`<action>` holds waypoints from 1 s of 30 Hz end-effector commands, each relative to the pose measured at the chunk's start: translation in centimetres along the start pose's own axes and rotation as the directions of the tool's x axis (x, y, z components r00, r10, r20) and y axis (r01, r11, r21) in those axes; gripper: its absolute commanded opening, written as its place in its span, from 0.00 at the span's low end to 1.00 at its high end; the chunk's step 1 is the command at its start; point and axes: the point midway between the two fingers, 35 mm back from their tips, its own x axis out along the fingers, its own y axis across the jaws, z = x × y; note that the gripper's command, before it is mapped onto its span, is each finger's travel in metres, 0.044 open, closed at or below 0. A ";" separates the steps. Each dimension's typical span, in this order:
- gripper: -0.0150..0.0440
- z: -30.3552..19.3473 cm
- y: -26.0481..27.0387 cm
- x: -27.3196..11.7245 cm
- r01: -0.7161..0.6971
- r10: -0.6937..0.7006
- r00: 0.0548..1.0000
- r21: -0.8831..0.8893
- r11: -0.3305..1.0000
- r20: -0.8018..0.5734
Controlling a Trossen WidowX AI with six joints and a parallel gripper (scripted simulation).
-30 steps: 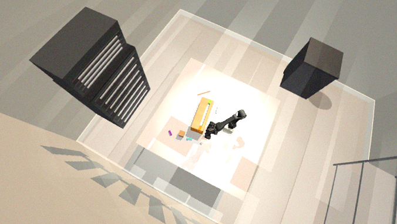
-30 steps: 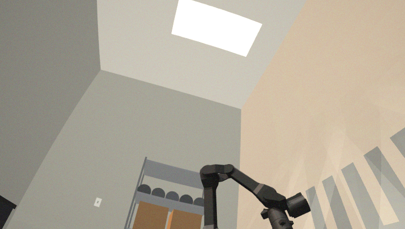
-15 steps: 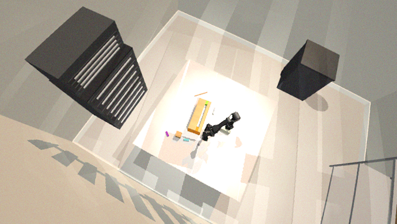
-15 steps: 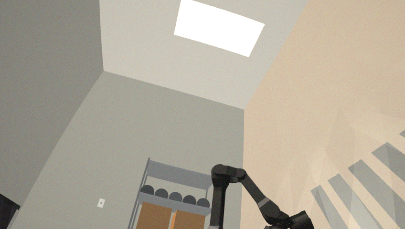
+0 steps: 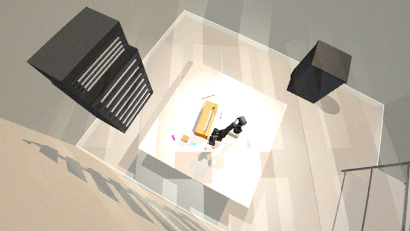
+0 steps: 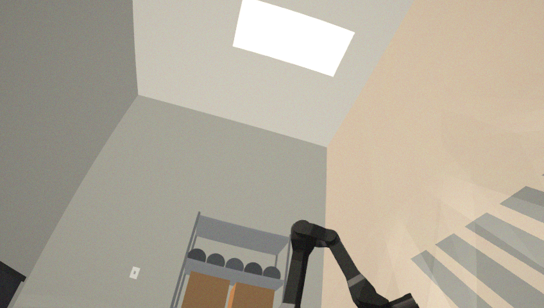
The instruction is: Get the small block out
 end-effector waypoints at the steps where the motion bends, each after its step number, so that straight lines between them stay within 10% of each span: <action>1: 0.74 0.6 0.3 0.7 -0.011 0.011 1.000 -0.010 1.000 0.009; 15: 0.74 1.4 0.4 2.5 -0.011 0.011 1.000 -0.011 1.000 0.009; 30: 0.25 0.4 0.1 0.7 -0.010 0.010 1.000 -0.008 1.000 0.007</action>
